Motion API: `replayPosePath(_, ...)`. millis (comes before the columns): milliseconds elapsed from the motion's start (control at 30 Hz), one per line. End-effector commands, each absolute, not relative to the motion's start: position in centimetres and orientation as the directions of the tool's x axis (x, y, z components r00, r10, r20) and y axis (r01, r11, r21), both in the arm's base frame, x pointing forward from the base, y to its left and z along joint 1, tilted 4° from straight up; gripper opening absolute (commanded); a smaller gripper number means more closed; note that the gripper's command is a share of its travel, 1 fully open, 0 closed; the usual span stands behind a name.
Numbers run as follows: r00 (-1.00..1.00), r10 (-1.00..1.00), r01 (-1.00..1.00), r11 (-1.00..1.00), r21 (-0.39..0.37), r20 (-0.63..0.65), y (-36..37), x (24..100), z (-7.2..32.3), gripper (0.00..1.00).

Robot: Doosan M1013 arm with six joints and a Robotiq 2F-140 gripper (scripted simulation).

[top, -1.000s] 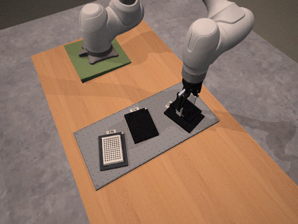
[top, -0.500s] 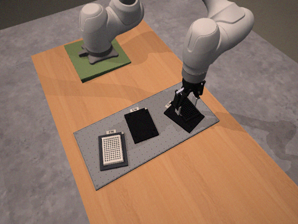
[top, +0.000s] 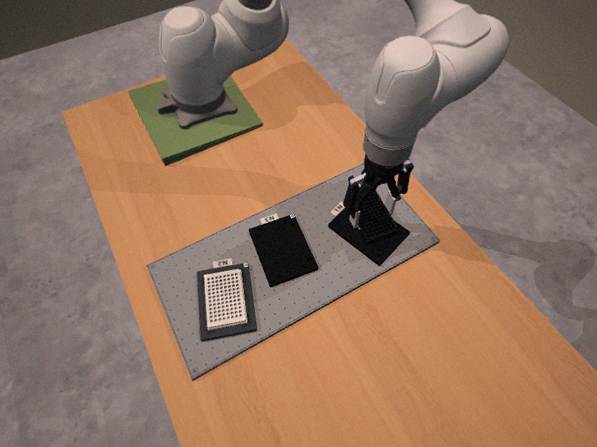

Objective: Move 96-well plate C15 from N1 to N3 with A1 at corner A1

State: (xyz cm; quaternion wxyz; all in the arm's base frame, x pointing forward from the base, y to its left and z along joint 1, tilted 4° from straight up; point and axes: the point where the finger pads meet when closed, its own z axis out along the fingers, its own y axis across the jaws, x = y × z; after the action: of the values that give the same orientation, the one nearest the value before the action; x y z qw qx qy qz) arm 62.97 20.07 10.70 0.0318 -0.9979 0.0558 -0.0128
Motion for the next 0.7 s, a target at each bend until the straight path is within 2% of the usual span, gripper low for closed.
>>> replayPosePath(0,0.993,-0.112,-0.110,-0.992,-0.065,0.022,19.8,62.9,10.7,0.00)
replayPosePath(267,0.993,-0.112,-0.110,-0.992,-0.065,0.022,18.1,62.5,10.6,0.00)
replayPosePath(667,0.993,-0.112,-0.110,-0.992,-0.065,0.022,11.5,60.9,10.1,0.00)
